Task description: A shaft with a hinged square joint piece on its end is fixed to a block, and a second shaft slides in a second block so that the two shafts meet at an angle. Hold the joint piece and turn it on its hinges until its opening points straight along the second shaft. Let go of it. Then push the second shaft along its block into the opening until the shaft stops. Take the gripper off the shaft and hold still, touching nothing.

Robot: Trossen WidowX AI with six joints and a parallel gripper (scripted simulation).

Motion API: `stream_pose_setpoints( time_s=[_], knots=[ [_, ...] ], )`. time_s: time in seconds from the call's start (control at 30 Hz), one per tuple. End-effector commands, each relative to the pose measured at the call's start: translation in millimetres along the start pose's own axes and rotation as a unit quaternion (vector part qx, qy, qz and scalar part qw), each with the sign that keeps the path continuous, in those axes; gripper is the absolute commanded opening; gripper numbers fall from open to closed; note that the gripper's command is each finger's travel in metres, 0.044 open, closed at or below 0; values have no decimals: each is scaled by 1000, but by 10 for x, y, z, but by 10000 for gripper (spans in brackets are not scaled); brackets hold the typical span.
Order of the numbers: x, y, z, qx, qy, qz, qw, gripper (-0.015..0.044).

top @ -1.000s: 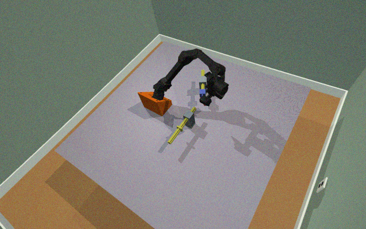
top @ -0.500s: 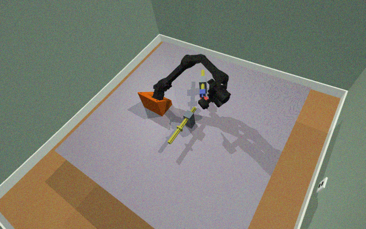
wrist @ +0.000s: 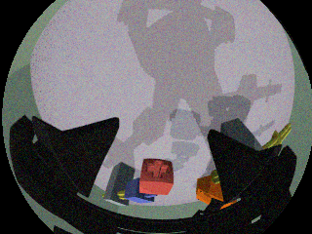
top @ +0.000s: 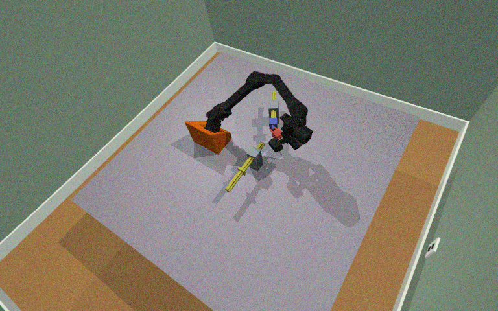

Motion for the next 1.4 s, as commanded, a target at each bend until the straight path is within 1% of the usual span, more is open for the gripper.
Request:
stream_pose_setpoints(
  time_s=[0.0, 0.67, 0.83, 1.37],
  knots=[
    [-4, 66, -26, 1, -2, -4, 1000, 440],
    [-51, 663, -122, 2, -2, -5, 1000, 440],
    [-54, 682, -149, 2, -2, -5, 1000, 440],
    [-52, 686, -401, 3, -2, -5, 1000, 440]
  ],
)
Point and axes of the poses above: the point midway between the two fingers, 35 mm back from their tips, its own z axis back along the fingers, its own x axis across the jaws, y = z × x, the point moved 2 cm from there along z, back along the fingers, and after that the axes turned 4 degrees about -z, right-handed, at the moved point
